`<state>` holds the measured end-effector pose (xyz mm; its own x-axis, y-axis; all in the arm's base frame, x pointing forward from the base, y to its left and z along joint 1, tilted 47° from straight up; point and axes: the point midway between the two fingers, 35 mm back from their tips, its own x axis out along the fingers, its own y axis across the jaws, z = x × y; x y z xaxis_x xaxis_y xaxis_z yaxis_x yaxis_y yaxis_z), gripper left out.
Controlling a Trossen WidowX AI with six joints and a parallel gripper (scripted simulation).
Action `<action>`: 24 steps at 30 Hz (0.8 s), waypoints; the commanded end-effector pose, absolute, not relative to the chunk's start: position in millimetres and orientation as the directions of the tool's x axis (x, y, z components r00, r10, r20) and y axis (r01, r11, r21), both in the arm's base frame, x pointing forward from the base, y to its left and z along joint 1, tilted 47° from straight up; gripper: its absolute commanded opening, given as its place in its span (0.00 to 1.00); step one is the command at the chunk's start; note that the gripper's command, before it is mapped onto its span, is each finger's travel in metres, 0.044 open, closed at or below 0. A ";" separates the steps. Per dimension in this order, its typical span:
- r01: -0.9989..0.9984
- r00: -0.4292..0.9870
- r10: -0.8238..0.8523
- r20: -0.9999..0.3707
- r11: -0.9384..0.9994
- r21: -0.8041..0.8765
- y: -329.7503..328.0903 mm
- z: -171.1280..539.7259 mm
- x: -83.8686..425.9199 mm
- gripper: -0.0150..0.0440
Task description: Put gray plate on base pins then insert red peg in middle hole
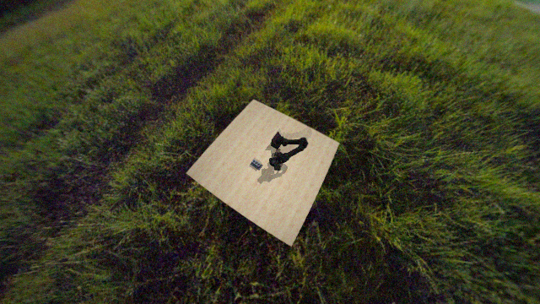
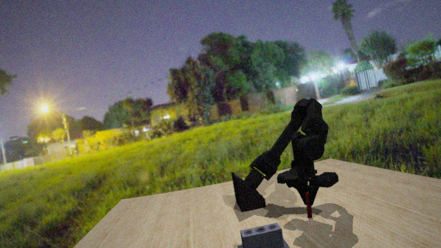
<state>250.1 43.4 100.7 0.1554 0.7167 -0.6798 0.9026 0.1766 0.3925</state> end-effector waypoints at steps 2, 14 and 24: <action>0.904 0.156 0.718 -0.678 0.173 0.390 43.8 100.7 250.0 0.25; 0.910 0.158 0.714 -0.682 0.162 0.380 32.8 108.8 250.1 0.25; 0.924 0.161 0.710 -0.686 0.136 0.358 8.0 128.6 248.3 0.25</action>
